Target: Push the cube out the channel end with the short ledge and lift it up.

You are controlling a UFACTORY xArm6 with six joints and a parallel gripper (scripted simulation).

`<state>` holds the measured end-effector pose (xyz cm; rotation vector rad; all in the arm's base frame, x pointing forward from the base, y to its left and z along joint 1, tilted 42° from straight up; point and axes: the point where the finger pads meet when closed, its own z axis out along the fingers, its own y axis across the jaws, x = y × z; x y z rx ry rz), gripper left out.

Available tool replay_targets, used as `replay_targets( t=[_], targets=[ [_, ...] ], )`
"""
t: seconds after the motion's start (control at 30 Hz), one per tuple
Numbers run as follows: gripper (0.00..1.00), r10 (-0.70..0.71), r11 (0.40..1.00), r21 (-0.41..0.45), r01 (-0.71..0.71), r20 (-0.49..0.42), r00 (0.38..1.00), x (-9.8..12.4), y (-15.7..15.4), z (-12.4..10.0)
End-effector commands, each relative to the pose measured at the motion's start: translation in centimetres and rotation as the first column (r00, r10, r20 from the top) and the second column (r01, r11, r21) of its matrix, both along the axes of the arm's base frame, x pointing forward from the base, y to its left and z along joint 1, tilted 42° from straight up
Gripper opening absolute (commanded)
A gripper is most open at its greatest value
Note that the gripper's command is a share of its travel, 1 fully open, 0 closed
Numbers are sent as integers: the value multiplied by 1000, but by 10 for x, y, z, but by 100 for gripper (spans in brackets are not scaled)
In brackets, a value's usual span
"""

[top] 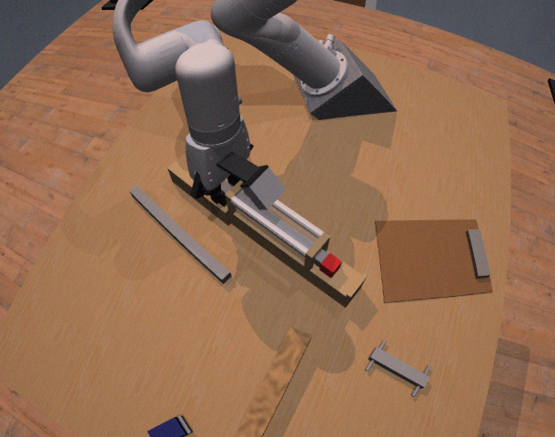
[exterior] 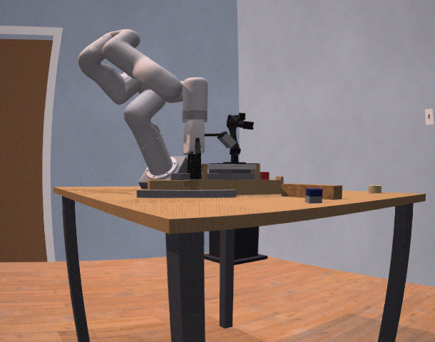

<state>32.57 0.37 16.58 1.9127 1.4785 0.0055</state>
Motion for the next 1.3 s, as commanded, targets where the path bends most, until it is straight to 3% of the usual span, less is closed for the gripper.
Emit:
replay_targets(
  t=[0.0,0.2,0.43,0.87,0.9,1.13,1.27],
  targets=[
    [38,1,1000,1,-1,2,1000,1,1,1],
    [38,1,1000,1,-1,2,1000,-4,7,10],
    [38,1,1000,1,-1,2,1000,-27,36,51],
    [38,1,1000,1,-1,2,1000,-28,37,53],
    [0,1,1000,1,-1,2,1000,-28,36,53],
    [0,0,1000,1,0,2,1000,-58,-38,90],
    [0,1,1000,1,-1,3,1000,-60,-43,90]
  ],
)
